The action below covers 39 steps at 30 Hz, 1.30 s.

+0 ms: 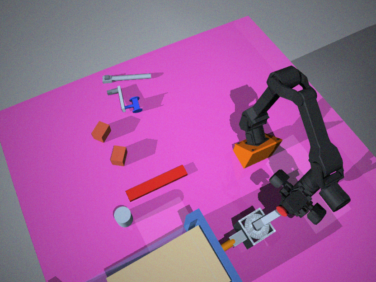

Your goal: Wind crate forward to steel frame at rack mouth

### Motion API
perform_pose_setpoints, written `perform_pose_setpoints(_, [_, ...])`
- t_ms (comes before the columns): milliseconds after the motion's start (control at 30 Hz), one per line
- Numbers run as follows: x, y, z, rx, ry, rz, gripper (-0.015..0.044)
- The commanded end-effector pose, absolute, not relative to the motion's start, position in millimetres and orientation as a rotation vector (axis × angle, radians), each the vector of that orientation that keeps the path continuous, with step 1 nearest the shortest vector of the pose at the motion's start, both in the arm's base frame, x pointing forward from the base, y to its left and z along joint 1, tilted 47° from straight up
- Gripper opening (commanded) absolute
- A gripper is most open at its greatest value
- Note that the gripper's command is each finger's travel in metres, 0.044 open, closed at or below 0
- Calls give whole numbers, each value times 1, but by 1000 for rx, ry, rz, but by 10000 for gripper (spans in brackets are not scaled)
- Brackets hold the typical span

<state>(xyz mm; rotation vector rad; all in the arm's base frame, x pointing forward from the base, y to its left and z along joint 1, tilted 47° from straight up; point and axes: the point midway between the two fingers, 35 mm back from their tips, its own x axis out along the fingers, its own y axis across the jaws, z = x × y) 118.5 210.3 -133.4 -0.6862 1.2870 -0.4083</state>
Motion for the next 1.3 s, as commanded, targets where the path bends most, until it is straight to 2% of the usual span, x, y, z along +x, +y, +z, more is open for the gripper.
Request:
perform_pose_setpoints(0, [117,199,-127,-717,1287,-422,0])
perform_pose_setpoints(333, [122,178,-108,-719,1286,-424,0])
perform_pose_setpoints(400, [119,192,-116,-683,1299,-398,0])
perform_pose_setpoints(967, [120,191,-115,-683,1299,-399,440])
perform_pose_setpoints(1267, [131,232,-76,-682,1296,-397,440])
